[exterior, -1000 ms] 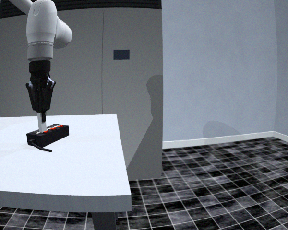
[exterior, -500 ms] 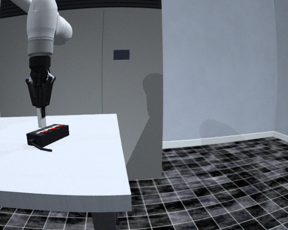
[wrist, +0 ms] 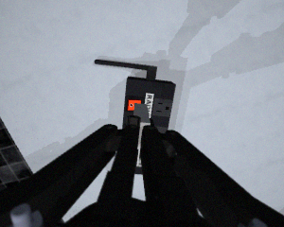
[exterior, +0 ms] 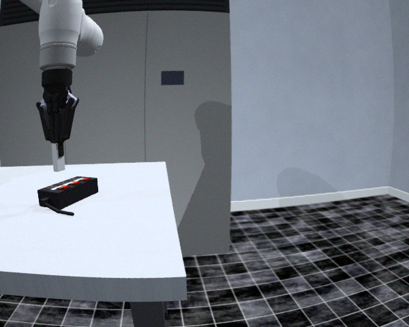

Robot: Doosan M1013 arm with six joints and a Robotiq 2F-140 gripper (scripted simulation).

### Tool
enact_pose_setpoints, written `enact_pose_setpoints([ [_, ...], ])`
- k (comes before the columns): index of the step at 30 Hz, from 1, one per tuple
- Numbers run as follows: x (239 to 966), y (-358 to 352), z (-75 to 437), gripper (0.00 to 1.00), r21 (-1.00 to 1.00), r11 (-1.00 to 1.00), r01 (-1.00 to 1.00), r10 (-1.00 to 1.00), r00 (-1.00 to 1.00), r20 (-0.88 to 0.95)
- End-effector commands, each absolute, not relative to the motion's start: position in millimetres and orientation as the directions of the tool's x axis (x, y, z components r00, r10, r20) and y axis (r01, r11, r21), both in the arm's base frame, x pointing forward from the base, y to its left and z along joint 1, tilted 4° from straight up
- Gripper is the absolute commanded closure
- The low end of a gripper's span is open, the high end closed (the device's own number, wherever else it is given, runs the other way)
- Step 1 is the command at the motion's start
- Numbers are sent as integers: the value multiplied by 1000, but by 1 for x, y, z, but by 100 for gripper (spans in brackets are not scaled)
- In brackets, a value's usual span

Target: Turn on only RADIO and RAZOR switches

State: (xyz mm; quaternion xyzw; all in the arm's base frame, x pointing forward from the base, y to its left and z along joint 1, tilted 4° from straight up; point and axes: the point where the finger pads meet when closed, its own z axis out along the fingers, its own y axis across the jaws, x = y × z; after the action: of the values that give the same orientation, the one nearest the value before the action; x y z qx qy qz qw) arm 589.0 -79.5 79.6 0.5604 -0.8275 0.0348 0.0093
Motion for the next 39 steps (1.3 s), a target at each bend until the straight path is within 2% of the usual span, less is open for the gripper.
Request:
enact_pose_setpoints([
  [1, 589, -79, 80, 100, -47, 370, -928, -927, -372, 54],
  [16, 589, -79, 80, 100, -47, 369, -928, -927, -372, 54],
  [23, 618, -41, 92, 100, -47, 367, -929, -928, -369, 54],
  [39, 619, -40, 92, 100, -47, 367, -929, -928, -369, 54],
])
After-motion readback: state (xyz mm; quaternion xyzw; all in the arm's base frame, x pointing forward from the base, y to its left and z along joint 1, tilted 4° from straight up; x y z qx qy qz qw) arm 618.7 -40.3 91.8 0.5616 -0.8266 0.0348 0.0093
